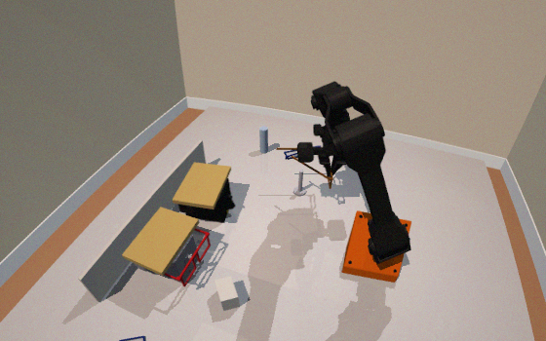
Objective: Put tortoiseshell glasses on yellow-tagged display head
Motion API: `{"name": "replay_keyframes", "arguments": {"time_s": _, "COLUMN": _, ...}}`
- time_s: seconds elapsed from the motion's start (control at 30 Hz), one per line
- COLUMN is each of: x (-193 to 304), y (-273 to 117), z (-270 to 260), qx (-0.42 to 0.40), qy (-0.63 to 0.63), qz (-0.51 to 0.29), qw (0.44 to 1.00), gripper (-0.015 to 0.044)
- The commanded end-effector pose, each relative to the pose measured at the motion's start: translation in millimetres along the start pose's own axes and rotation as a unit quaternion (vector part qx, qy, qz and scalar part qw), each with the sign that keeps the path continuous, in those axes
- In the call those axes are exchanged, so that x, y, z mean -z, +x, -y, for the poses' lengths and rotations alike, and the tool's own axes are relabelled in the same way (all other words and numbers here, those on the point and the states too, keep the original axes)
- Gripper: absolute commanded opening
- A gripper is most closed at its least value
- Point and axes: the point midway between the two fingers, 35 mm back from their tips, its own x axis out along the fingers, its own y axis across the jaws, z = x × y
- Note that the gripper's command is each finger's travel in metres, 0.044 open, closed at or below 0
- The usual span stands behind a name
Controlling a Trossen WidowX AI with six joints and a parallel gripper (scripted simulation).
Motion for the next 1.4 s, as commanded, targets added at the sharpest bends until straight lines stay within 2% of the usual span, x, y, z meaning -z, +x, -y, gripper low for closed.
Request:
{"name": "replay_keyframes", "arguments": {"time_s": 0.0, "x": -9, "y": -1, "z": -11, "qx": -0.002, "qy": 0.045, "qz": 0.0, "qw": 0.999, "gripper": 0.0}}
{"name": "replay_keyframes", "arguments": {"time_s": 0.4, "x": -35, "y": 0, "z": -44, "qx": -0.003, "qy": 0.208, "qz": 0.0, "qw": 0.978, "gripper": 0.0}}
{"name": "replay_keyframes", "arguments": {"time_s": 0.63, "x": -36, "y": 9, "z": -46, "qx": -0.003, "qy": 0.21, "qz": 0.0, "qw": 0.978, "gripper": 0.0}}
{"name": "replay_keyframes", "arguments": {"time_s": 0.97, "x": -35, "y": 60, "z": -46, "qx": -0.003, "qy": 0.21, "qz": -0.001, "qw": 0.978, "gripper": 0.0}}
{"name": "replay_keyframes", "arguments": {"time_s": 1.37, "x": -38, "y": 61, "z": -38, "qx": -0.003, "qy": 0.21, "qz": -0.001, "qw": 0.978, "gripper": 0.0}}
